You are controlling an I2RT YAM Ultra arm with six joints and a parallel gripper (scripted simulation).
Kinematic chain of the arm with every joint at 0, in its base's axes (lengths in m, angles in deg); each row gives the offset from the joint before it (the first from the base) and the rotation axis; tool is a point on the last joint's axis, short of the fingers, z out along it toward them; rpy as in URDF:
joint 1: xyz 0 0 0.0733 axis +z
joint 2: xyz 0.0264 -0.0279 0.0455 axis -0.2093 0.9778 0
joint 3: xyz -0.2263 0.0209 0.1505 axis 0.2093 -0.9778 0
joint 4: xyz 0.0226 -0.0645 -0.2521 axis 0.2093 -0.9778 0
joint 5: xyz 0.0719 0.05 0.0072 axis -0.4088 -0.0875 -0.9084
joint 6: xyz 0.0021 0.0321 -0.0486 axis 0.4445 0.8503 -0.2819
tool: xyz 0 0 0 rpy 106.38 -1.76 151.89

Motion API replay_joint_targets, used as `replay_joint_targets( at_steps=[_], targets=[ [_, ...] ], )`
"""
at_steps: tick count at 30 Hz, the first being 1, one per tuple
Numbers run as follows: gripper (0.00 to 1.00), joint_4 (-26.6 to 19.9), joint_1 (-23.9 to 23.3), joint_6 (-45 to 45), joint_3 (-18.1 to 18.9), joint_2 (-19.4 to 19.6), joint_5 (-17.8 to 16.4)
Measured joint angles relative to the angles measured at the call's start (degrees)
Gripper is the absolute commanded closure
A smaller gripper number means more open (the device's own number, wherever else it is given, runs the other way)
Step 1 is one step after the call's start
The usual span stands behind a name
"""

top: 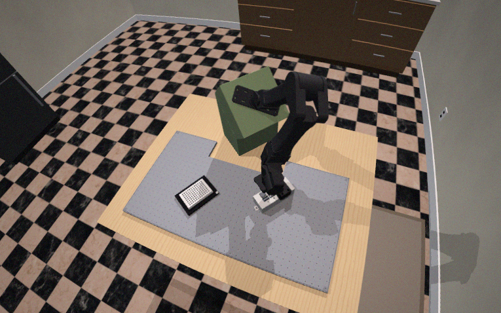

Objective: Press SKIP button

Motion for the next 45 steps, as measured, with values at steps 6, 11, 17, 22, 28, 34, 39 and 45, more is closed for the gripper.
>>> replay_joint_targets(
  at_steps=[6,11,17,22,28,34,39,45],
  targets=[
    [1.00,0.00,0.00,0.00,0.00,0.00,0.00],
    [1.00,0.33,0.00,0.04,0.00,0.33,0.04],
    [1.00,0.66,0.20,0.13,0.02,0.59,0.11],
    [1.00,0.85,0.20,0.22,0.00,1.25,0.17],
    [1.00,1.51,0.37,0.33,0.00,1.66,0.22],
    [1.00,1.53,0.42,0.39,0.00,1.64,0.31],
    [1.00,2.05,0.50,0.48,0.02,2.08,0.35],
    [1.00,2.60,0.61,0.59,0.02,2.49,0.42]
  ],
)
